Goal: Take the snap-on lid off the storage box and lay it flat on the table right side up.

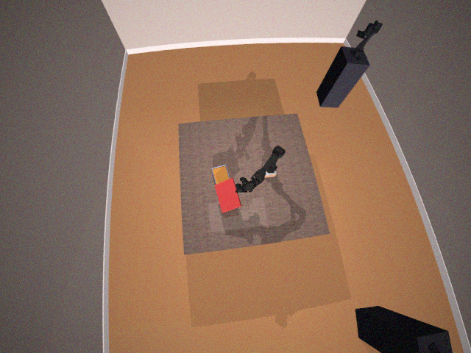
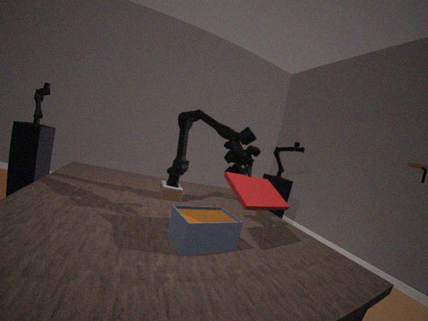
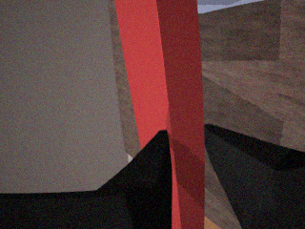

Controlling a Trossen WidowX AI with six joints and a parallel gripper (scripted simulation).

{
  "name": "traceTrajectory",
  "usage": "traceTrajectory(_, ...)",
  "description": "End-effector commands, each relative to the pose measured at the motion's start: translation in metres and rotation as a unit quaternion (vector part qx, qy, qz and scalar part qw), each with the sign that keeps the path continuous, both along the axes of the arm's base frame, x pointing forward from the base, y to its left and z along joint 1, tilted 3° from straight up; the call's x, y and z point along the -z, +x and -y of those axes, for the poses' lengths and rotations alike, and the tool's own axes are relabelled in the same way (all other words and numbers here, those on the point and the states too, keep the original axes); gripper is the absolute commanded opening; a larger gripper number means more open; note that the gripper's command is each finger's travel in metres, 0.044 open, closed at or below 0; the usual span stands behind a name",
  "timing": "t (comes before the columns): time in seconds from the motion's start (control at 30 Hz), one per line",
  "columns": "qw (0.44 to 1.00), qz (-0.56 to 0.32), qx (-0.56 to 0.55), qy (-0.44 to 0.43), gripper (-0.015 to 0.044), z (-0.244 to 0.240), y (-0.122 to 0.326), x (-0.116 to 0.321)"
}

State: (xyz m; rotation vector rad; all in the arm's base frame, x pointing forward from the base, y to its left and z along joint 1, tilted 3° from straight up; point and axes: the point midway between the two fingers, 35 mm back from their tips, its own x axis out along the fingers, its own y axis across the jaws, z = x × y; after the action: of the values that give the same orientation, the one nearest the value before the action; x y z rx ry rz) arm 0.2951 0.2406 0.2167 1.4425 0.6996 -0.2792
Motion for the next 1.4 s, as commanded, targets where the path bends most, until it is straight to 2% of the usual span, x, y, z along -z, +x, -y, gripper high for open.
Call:
traceTrajectory(0.0, 1.000, 0.005, 0.004, 0.005, 0.0000, -0.009, -0.001, -0.005)
traceTrajectory(1.07, 1.000, 0.004, 0.004, 0.008, 0.0000, -0.069, -0.022, -0.007)
traceTrajectory(1.37, 1.000, 0.004, 0.004, 0.008, 0.0000, -0.068, -0.022, -0.002)
